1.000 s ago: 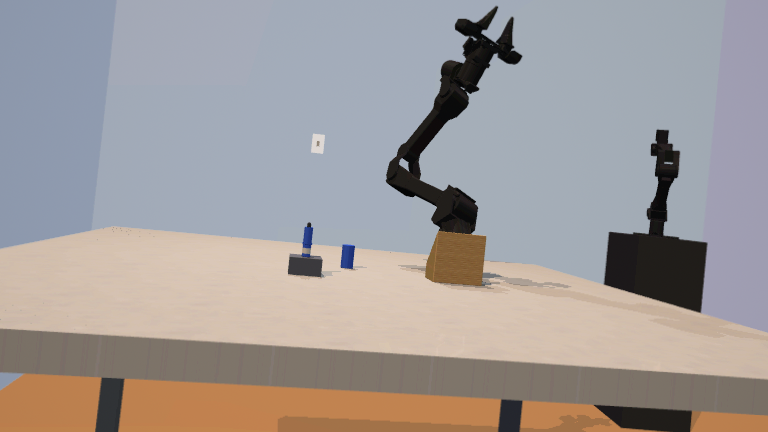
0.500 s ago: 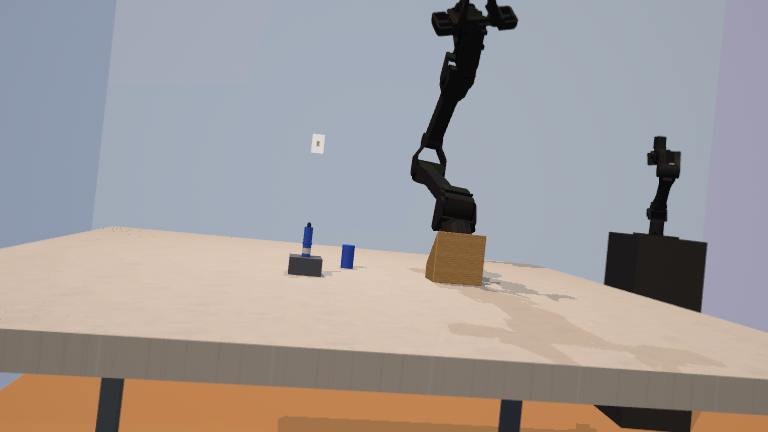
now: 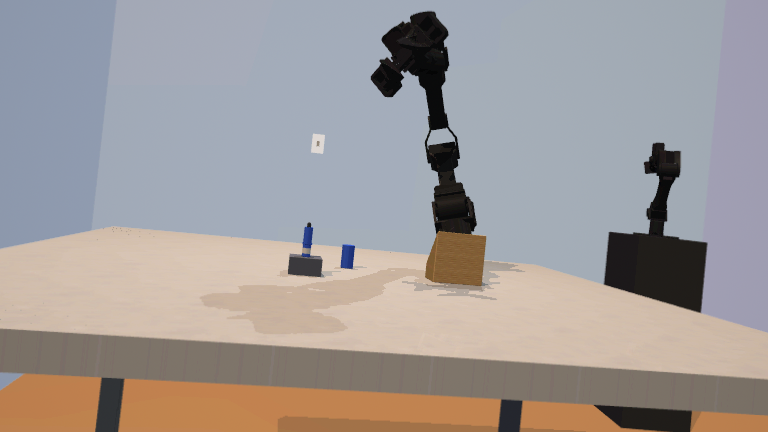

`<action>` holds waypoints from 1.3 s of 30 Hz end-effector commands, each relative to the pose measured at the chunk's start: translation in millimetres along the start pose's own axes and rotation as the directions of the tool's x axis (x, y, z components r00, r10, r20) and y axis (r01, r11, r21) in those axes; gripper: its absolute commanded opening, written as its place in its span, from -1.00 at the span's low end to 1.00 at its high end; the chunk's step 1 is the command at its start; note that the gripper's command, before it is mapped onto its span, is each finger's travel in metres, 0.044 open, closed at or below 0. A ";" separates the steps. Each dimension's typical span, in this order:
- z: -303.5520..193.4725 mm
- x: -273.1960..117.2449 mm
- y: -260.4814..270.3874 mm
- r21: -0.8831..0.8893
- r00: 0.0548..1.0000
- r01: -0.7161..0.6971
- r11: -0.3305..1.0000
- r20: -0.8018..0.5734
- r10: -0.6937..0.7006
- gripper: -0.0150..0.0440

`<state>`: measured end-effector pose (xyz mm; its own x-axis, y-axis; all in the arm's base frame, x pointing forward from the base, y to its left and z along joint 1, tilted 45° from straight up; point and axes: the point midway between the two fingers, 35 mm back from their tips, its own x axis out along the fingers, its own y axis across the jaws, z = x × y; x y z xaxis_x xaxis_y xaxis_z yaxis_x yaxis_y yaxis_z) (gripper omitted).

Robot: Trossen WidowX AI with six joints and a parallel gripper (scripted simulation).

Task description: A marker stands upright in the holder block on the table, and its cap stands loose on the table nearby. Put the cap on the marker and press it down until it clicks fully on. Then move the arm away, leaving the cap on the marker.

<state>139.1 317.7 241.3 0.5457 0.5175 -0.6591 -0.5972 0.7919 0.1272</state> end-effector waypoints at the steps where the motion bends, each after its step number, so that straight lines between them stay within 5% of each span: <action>1: -20.0 27.5 -64.9 0.104 0.962 0.255 0.961 -0.126 -0.242 0.32; 10: -78.7 30.3 -203.0 0.200 0.639 0.753 0.626 -0.446 -0.627 0.32; 19: -138.4 -23.8 -293.6 0.074 0.168 0.984 0.163 -0.694 -0.700 0.32; 39: -170.0 -22.7 -333.5 0.070 0.158 0.986 0.153 -0.697 -0.700 0.32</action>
<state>225.6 -3.4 95.0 0.0957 -0.6941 -0.7135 0.4898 0.6569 -0.5732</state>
